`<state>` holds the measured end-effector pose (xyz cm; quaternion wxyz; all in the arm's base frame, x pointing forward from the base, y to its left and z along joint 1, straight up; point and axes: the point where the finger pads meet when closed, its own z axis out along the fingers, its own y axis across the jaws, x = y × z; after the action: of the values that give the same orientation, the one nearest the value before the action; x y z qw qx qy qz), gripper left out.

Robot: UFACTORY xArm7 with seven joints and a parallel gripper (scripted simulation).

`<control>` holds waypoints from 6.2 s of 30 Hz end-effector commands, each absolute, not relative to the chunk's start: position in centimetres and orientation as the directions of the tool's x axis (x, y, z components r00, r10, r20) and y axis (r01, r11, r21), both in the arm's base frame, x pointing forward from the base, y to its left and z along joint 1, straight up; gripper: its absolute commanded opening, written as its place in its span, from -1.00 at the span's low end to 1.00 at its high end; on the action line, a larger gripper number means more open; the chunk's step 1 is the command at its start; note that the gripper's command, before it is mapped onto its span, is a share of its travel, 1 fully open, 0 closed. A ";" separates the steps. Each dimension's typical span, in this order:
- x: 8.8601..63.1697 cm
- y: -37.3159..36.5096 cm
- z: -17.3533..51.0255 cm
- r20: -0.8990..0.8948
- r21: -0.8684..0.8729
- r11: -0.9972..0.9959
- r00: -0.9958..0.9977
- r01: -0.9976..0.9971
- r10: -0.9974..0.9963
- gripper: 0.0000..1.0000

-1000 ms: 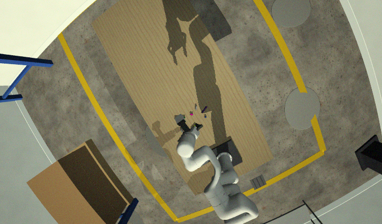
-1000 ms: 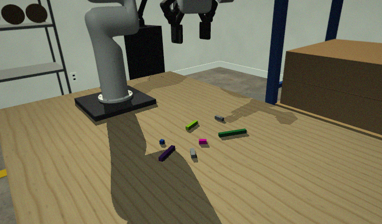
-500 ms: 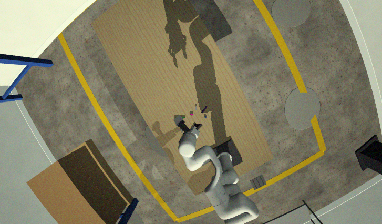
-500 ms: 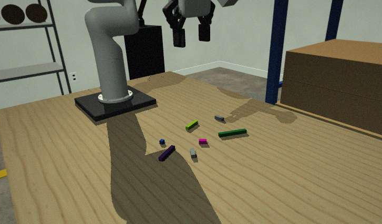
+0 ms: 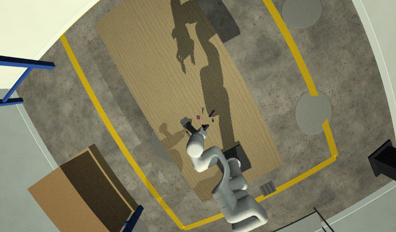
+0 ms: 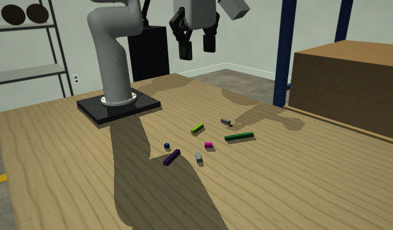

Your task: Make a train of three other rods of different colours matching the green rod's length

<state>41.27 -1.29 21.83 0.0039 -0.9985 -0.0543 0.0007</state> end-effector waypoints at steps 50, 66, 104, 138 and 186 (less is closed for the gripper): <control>43.3 -5.9 12.3 0.005 -0.009 -0.910 0.910 0.414 0.414 1.00; 43.3 -7.2 9.8 0.003 -0.004 -0.874 0.874 0.486 0.486 1.00; 43.0 -9.0 6.6 -0.003 0.004 -0.816 0.816 0.578 0.578 1.00; 42.9 -9.2 6.2 -0.004 0.005 -0.809 0.809 0.588 0.588 1.00; 42.9 -9.2 6.2 -0.004 0.005 -0.809 0.809 0.588 0.588 1.00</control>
<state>42.76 -9.13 6.09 -0.0017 -0.9511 -0.3089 0.0032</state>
